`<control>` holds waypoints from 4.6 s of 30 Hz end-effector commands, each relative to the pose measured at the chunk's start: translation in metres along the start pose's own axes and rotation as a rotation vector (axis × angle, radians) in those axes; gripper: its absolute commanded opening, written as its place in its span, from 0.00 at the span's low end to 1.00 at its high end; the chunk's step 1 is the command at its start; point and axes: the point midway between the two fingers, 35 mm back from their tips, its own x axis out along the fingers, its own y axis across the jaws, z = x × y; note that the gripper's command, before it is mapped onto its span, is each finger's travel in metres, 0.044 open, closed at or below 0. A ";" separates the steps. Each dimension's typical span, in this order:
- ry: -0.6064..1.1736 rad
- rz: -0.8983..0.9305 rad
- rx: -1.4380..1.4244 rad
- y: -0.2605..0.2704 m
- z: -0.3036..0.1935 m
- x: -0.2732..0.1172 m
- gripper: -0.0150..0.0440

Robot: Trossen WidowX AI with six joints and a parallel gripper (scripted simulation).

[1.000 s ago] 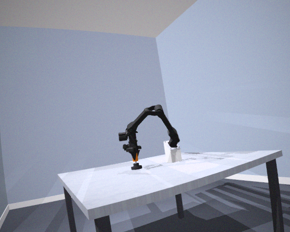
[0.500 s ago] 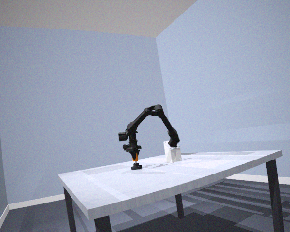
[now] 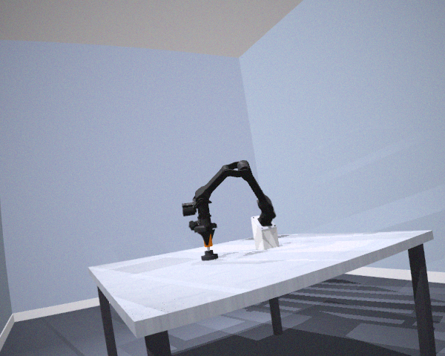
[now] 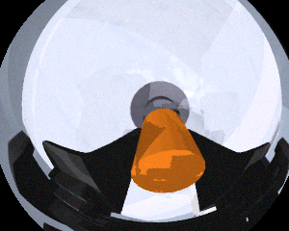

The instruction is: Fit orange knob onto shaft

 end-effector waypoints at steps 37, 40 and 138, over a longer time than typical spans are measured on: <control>-0.007 0.005 -0.074 0.002 0.005 -0.003 0.25; -0.007 0.005 -0.074 0.001 0.005 -0.002 0.25; -0.007 0.005 -0.120 0.000 0.002 -0.001 0.25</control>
